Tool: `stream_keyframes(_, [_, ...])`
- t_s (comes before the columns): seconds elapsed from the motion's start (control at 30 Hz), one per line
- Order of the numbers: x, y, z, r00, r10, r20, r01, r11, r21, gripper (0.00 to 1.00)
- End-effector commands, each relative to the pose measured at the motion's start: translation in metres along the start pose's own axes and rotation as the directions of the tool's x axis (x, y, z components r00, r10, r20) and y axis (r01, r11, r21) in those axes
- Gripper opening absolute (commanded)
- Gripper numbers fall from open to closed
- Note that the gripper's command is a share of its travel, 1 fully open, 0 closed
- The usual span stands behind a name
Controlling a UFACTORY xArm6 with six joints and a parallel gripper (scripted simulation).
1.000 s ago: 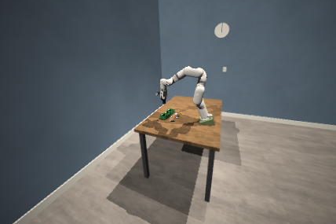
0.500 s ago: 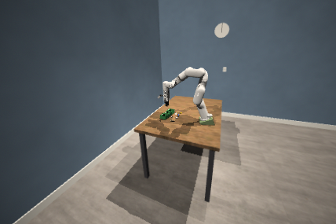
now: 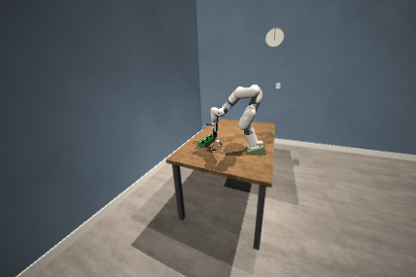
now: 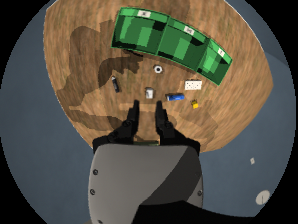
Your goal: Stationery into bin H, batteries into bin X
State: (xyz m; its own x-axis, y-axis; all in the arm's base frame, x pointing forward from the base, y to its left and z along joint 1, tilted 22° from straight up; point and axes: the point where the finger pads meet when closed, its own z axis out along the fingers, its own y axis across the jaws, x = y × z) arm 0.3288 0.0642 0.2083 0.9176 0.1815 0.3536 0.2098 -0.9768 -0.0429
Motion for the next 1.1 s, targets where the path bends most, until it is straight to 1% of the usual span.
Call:
stream_keyframes(0.0, [-0.0336, 0.0067, 0.0267, 1.000, -0.002, -0.014, 0.003, 1.000, 0.004, 0.29])
stream_keyframes(0.1, [-0.0394, 0.0079, 0.0268, 1.000, -0.003, -0.014, 0.003, 1.000, 0.004, 0.29])
stream_keyframes(0.23, [-0.0403, 0.0082, 0.0268, 1.000, -0.003, -0.014, 0.003, 1.000, 0.004, 0.29])
stream_keyframes(0.67, [-0.0320, 0.0064, 0.0267, 1.000, -0.002, -0.014, 0.003, 1.000, 0.004, 0.29])
stream_keyframes(1.07, [-0.0305, 0.0061, 0.0266, 1.000, -0.002, -0.014, 0.003, 1.000, 0.004, 0.29])
